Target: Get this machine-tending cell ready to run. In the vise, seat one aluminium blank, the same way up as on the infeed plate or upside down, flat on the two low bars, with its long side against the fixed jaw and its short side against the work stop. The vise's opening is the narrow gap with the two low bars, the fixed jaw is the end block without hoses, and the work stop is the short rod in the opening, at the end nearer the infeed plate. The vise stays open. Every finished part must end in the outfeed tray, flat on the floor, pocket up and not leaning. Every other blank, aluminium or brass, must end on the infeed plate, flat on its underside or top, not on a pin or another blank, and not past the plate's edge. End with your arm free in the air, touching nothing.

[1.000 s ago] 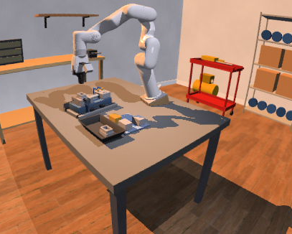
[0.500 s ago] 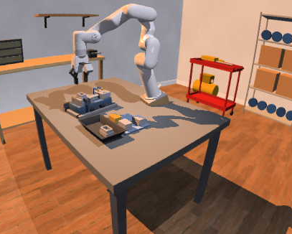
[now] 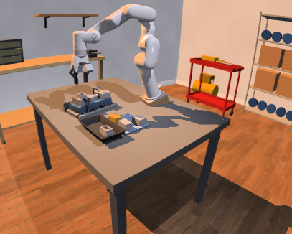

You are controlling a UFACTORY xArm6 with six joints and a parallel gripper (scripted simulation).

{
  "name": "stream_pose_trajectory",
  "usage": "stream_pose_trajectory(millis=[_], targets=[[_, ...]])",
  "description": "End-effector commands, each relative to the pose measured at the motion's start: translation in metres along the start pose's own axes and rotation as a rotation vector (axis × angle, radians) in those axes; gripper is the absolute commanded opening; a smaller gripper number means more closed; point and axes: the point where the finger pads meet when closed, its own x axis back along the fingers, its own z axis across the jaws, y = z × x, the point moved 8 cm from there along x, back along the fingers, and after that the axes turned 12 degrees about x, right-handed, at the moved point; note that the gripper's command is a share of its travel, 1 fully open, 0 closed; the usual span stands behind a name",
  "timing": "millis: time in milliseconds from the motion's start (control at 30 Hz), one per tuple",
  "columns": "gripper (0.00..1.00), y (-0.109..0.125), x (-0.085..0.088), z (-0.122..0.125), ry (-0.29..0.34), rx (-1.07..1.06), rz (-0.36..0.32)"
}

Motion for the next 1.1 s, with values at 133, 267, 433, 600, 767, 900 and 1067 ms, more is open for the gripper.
stream_pose_trajectory(millis=[133, 267, 433, 600, 767, 900, 1067], targets=[[0.69, 0.0, 0.002, 0.001, 0.004, 0.0, -0.002], [0.69, 0.0, 0.002, 0.001, 0.004, 0.0, -0.002], [0.69, 0.0, 0.001, 0.001, 0.003, 0.0, -0.002], [0.69, 0.0, -0.002, 0.001, 0.003, 0.0, -0.002], [0.69, 0.0, -0.005, 0.001, 0.003, 0.0, -0.002], [0.69, 0.0, -0.01, 0.001, 0.003, 0.0, -0.002], [0.69, 0.0, -0.019, 0.001, 0.003, 0.0, -0.002]])
